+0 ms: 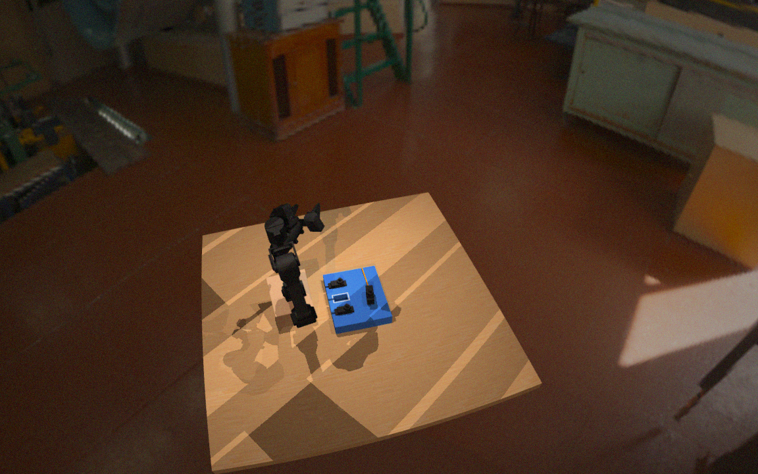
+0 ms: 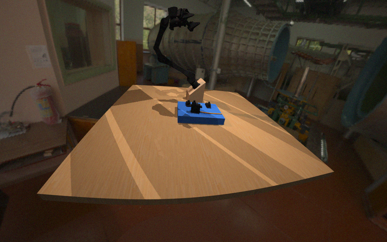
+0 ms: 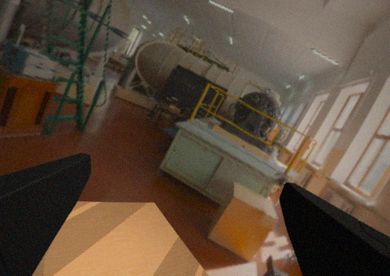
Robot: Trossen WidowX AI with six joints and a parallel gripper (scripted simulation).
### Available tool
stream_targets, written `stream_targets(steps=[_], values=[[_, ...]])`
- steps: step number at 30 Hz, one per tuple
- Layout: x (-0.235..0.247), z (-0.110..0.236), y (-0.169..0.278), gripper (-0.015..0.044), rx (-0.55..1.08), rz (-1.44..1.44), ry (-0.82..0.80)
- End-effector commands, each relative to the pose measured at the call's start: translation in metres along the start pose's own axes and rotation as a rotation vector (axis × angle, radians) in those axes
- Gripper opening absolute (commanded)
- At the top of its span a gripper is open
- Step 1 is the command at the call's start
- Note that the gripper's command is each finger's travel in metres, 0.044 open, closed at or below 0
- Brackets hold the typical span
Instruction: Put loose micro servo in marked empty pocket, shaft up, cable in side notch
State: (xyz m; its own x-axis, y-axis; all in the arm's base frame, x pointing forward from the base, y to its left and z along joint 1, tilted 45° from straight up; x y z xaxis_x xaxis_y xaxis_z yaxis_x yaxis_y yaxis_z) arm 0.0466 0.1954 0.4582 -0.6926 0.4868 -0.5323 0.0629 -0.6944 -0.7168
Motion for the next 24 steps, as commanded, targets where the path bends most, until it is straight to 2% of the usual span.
stream_targets(steps=[1,17,24], values=[[0.002,-0.017,0.002,0.044,0.055,-0.062,0.026],[-0.004,-0.078,0.019,0.044,0.242,-0.346,0.163],[-0.006,-0.092,0.025,0.044,0.287,-0.414,0.202]])
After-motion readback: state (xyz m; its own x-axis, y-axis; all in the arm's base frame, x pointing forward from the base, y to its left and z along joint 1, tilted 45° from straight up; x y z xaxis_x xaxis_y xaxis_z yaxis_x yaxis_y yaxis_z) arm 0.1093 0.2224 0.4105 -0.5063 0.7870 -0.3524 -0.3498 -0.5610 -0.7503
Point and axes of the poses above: the point midway between the two fingers, 35 mm back from their tips, its own z axis back along the fingers, its own x axis across the jaws, y = z × x, the point moved 10 cm from there along z, back along the fingers, and after that the axes turned 13 degrees about -z, right-handed, at the moved point
